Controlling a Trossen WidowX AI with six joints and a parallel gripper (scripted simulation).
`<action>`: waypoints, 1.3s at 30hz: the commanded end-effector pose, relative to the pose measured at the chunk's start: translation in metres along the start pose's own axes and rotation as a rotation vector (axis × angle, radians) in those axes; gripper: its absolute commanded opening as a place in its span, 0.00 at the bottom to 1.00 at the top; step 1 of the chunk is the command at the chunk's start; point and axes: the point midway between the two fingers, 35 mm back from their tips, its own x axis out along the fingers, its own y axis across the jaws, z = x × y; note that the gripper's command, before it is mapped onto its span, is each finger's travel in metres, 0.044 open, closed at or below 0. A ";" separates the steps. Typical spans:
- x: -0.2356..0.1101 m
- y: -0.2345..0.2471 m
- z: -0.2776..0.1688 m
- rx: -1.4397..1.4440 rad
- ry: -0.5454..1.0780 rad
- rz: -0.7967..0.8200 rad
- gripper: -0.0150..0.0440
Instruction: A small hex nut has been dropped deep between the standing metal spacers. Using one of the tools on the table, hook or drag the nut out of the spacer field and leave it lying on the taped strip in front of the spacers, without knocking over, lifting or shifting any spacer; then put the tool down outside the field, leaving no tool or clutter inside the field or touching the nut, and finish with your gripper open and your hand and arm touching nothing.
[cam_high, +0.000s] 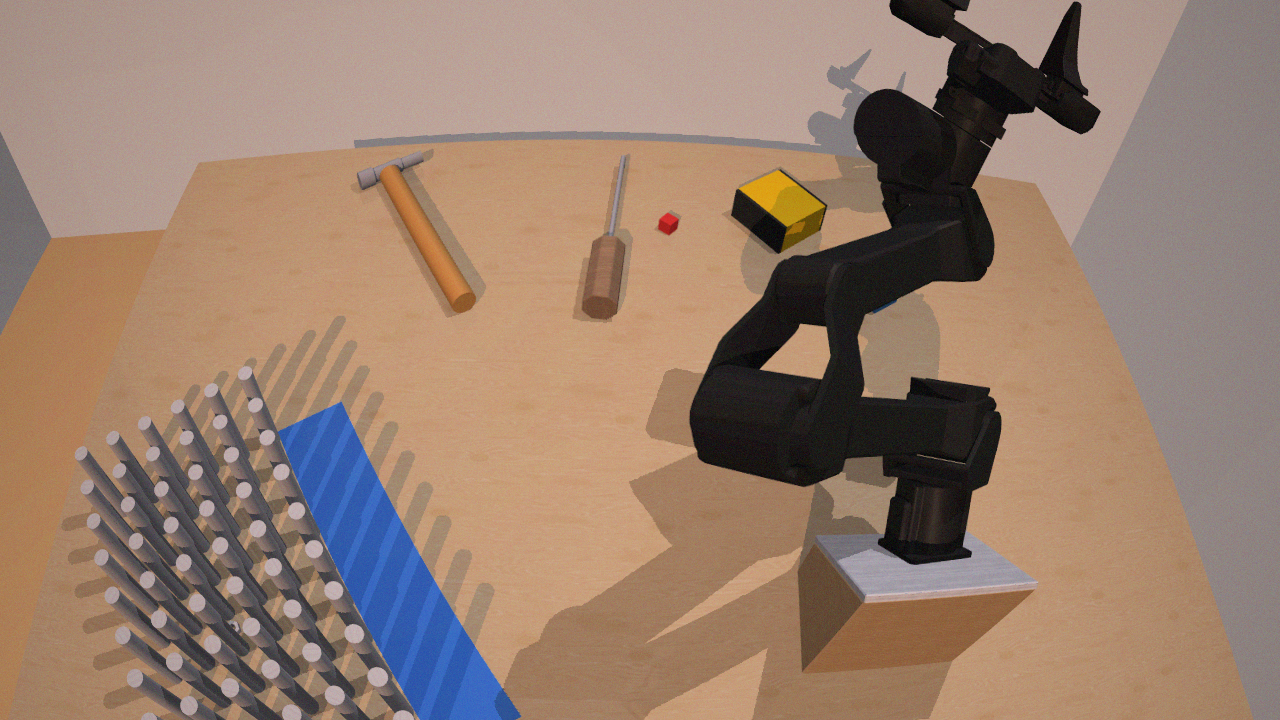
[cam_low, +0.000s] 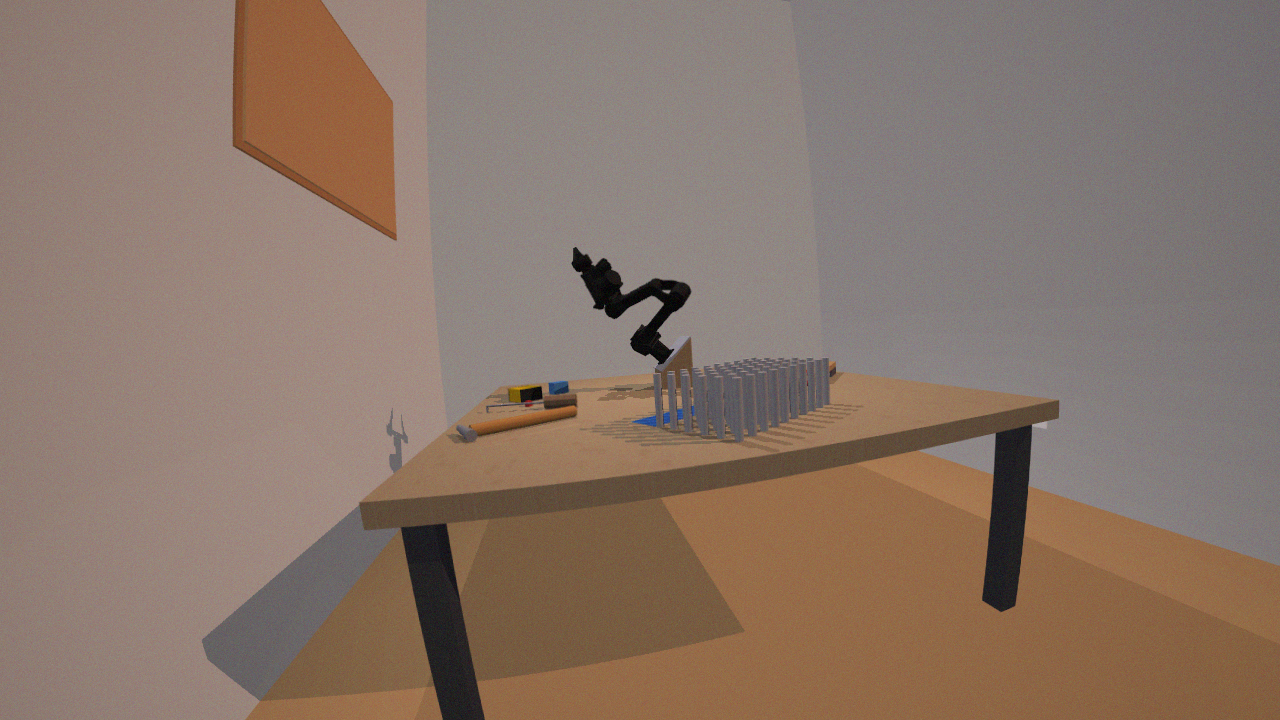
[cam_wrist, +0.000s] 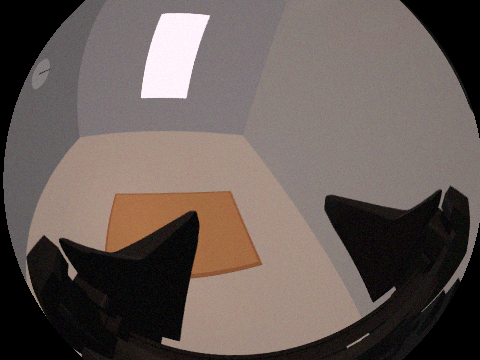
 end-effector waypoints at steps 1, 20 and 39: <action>0.000 -0.001 -0.001 0.000 0.006 -0.004 0.98; -0.054 -0.050 -0.192 0.073 0.786 -0.235 1.00; -0.244 0.092 -0.280 0.251 1.600 0.195 1.00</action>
